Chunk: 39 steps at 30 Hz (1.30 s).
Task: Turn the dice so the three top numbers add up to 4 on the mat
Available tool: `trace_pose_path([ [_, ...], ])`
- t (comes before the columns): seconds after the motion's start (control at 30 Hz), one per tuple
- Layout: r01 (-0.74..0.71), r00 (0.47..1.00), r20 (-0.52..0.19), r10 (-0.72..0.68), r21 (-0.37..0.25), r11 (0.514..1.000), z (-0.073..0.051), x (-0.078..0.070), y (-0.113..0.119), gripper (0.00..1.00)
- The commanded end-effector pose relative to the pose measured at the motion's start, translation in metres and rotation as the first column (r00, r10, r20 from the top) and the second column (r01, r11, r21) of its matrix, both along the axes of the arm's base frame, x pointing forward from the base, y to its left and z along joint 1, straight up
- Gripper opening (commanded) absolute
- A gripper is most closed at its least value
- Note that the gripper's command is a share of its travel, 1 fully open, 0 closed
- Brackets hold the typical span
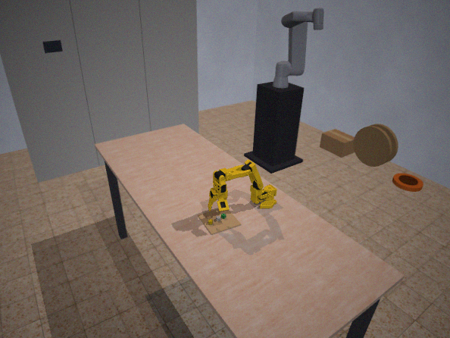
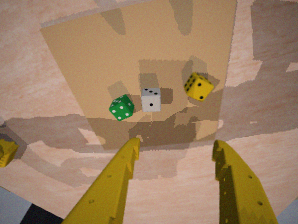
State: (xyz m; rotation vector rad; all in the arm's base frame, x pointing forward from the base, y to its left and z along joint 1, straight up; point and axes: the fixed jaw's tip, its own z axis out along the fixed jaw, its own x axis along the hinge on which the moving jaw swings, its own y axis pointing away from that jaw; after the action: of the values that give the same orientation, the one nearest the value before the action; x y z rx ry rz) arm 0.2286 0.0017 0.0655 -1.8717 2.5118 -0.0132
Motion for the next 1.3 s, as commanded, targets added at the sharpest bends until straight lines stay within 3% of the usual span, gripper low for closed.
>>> trace_pose_path([
  [0.0, 0.097, 0.993, 0.061, -0.097, 0.009, 0.995, 0.007, 0.013, 0.004, 0.26],
  [0.47, 0.378, 0.92, 0.09, -0.381, 0.048, 0.925, -0.002, 0.033, 0.012, 0.25],
  [1.27, 0.394, 0.913, 0.091, -0.397, 0.051, 0.918, -0.002, 0.034, 0.013, 0.25],
])
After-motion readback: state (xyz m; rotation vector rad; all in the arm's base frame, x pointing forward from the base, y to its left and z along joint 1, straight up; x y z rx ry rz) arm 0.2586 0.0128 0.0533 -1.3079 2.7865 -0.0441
